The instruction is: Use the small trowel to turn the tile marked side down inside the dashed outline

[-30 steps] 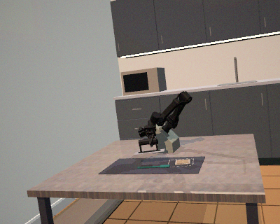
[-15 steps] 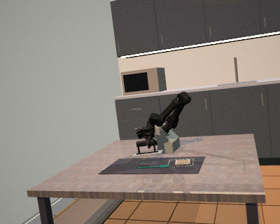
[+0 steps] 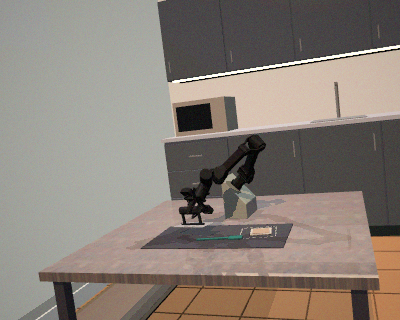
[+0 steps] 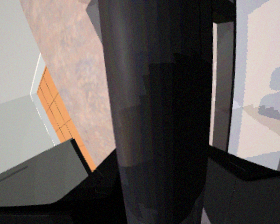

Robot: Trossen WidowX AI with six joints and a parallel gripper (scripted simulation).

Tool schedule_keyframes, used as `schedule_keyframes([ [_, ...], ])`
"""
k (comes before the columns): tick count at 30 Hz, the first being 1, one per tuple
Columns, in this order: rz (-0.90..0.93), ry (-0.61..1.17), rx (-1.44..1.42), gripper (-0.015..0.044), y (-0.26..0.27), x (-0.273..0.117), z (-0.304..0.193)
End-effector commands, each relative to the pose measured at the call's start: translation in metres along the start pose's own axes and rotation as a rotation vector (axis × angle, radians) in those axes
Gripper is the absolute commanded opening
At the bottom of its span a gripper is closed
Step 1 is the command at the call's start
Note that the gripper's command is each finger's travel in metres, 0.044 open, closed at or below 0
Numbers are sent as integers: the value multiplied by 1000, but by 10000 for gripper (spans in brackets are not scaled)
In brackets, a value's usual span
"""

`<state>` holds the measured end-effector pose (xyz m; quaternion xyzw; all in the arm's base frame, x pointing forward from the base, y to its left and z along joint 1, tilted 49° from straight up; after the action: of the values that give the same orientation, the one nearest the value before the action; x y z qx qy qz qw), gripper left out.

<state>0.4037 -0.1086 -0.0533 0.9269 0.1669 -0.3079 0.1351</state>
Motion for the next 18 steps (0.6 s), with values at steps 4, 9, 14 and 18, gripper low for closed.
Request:
schedule_keyframes([
  [4, 55, -168, 153, 0, 20, 19, 29],
  [9, 89, -295, 255, 0, 28, 31, 52],
  [14, 130, -424, 348, 0, 35, 39, 74],
  [18, 165, -522, 411, 0, 39, 44, 91],
])
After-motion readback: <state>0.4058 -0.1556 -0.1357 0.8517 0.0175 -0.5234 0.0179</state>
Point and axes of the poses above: the point midway between the two fingers, 35 mm back from their tips, its own x axis out along the fingers, its own y axis across the jaws, z = x × y, the point moved 2 cm from there along -x, back along the fingers, and after that the axes turned 9 degrees about x, right-handed, at the moved point
